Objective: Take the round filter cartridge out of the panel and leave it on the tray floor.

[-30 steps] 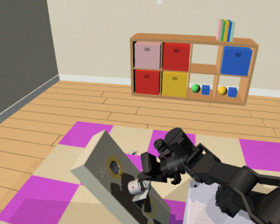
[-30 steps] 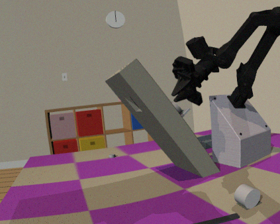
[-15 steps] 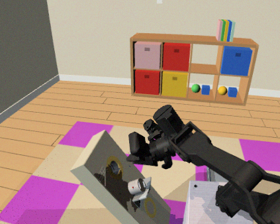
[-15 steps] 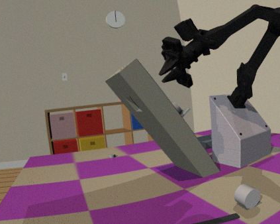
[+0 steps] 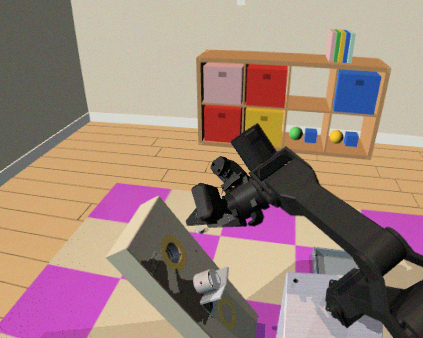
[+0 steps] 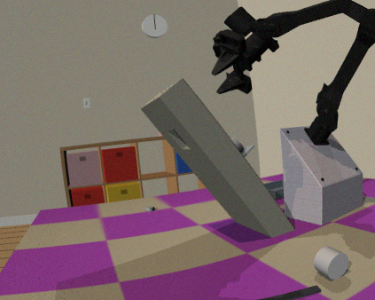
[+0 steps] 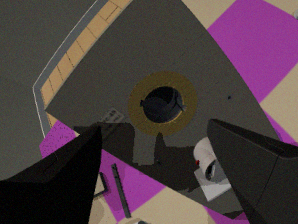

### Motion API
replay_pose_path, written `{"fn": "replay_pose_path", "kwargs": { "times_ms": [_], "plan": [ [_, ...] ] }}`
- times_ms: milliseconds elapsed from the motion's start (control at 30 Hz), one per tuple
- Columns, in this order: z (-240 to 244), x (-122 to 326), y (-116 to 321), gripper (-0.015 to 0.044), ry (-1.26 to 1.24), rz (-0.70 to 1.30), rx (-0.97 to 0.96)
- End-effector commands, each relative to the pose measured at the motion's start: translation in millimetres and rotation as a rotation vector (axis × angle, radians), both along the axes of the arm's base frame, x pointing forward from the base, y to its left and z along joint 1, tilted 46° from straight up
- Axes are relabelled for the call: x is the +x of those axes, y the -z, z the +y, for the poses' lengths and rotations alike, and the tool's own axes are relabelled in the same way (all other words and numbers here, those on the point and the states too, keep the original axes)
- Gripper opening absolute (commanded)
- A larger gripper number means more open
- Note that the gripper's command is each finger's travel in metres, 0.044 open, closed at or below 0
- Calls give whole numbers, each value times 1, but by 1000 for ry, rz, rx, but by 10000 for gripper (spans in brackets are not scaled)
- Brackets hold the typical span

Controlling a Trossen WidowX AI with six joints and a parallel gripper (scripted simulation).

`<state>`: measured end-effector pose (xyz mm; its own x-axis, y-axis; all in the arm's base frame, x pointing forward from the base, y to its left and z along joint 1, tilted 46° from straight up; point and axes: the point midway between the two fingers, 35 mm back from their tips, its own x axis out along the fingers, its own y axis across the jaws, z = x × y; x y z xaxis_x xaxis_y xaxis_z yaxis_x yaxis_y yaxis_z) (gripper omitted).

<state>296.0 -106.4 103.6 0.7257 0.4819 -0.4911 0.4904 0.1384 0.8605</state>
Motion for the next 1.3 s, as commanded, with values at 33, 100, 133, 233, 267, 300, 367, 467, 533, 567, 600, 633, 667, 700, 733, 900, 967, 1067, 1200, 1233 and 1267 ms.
{"fn": "replay_pose_path", "kwargs": {
  "times_ms": [33,100,133,233,267,300,367,467,533,567,600,633,667,700,733,900,967,1067,1200,1233,1267],
  "plan": [
    [35,-17,35,305,-304,-64,-233],
    [49,-26,47,305,-446,-110,-324],
    [56,-31,53,305,-518,-136,-366],
    [72,-44,65,305,-692,-206,-455],
    [73,-45,66,305,-704,-211,-460],
    [73,-45,66,305,-704,-211,-460],
    [73,-45,66,305,-704,-211,-460],
    [73,-45,66,305,-704,-211,-460],
    [74,-45,67,305,-705,-211,-461],
    [75,-44,68,305,-705,-211,-461],
    [75,-43,69,305,-705,-210,-461],
    [76,-43,70,305,-705,-210,-461],
    [77,-42,71,305,-705,-210,-462],
    [78,-41,72,305,-705,-210,-462],
    [79,-40,73,305,-705,-209,-462],
    [84,-37,78,305,-705,-209,-463],
    [86,-35,81,305,-705,-209,-463],
    [89,-33,84,305,-705,-209,-463],
    [94,-30,88,305,-705,-210,-463],
    [95,-29,89,305,-705,-210,-462],
    [96,-29,90,305,-705,-210,-462]
  ]
}}
